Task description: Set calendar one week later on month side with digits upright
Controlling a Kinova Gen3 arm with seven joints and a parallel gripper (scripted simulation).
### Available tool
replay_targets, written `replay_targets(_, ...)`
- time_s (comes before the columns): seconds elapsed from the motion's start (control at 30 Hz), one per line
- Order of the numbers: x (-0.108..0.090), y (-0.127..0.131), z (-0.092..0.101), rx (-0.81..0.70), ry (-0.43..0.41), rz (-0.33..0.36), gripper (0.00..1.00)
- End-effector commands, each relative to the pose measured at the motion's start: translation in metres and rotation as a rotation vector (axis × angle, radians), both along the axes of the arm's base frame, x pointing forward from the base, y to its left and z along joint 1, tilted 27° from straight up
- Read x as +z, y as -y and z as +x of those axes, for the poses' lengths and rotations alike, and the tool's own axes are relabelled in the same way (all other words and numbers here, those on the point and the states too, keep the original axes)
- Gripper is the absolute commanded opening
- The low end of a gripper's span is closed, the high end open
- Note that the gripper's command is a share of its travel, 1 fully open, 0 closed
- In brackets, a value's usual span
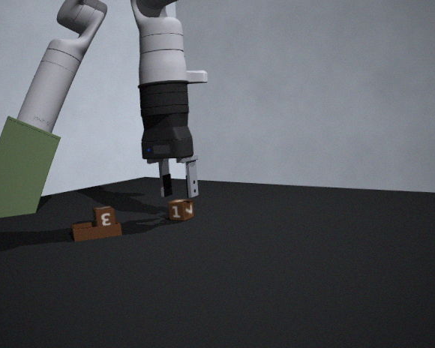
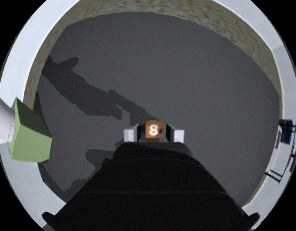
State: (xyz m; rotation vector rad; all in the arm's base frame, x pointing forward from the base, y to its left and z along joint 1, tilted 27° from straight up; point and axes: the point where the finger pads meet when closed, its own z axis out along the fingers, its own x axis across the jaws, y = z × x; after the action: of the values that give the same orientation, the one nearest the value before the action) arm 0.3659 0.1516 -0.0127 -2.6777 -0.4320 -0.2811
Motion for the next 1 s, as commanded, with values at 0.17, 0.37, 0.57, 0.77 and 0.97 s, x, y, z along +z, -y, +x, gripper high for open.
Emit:
replay_targets(0.17,0.0004,0.0003,0.0004,-0.001,0.001,0.000,0.87)
replay_targets(0.37,0.0004,0.0003,0.0004,-0.001,0.001,0.000,0.87)
replay_targets(0.57,0.0004,0.0003,0.0004,-0.001,0.001,0.000,0.87)
replay_targets(0.77,0.0006,0.0004,0.0004,-0.001,0.001,0.000,0.87)
replay_targets(0.97,0.0050,0.0025,-0.0002,-0.001,0.001,0.000,0.87)
